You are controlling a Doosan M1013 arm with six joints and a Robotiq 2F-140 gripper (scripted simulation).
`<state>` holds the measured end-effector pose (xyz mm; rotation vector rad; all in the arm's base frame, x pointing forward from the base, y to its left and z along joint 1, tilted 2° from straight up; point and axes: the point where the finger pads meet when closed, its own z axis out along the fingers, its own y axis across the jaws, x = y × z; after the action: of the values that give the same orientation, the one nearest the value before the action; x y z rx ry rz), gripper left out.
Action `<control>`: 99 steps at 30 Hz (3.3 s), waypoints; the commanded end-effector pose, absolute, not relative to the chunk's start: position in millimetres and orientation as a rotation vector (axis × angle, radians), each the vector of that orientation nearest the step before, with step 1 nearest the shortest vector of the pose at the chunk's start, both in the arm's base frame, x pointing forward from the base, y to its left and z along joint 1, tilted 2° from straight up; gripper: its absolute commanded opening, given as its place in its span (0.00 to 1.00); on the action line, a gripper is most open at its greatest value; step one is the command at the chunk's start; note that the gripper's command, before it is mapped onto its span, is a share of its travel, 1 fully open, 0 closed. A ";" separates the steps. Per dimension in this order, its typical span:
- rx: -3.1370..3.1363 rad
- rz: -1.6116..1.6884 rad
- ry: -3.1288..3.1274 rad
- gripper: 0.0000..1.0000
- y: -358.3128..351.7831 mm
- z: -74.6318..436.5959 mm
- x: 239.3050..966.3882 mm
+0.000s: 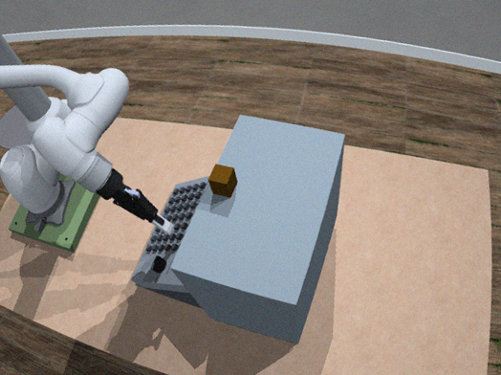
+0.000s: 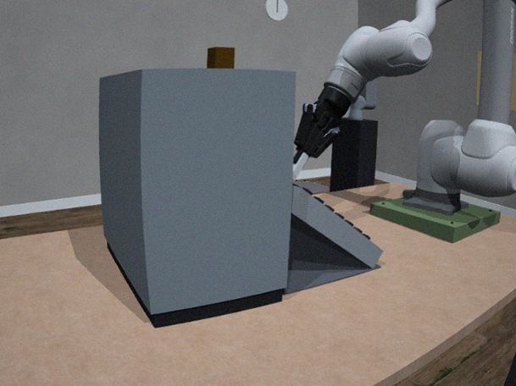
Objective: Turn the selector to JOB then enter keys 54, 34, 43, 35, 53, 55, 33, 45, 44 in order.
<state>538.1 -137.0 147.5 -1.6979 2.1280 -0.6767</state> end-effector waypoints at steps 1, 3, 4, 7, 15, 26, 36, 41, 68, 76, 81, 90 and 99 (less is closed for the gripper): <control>-1.697 -0.677 2.129 0.00 -137.8 145.4 539.3; -1.697 -0.677 2.129 0.00 -138.3 142.7 541.0; -1.697 -0.677 2.129 0.00 -138.5 141.3 541.9; -1.697 -0.677 2.129 0.00 -139.3 137.2 544.6; -1.697 -0.677 2.129 0.00 -140.2 132.3 547.7; -1.697 -0.677 2.129 0.00 -140.2 132.2 547.8; -1.697 -0.677 2.129 0.00 -140.2 132.1 547.8; -1.697 -0.677 2.129 0.00 -140.4 131.5 548.2; -1.697 -0.677 2.129 0.00 -142.2 121.9 554.4; -1.697 -0.677 2.129 0.00 -142.5 120.3 555.4; -1.697 -0.677 2.129 0.00 -142.5 120.1 555.5; -1.697 -0.677 2.129 0.00 -142.5 120.1 555.5; -1.697 -0.677 2.129 0.00 -142.5 120.1 555.5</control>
<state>555.4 -142.5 120.2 -1.6974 2.1287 -0.6768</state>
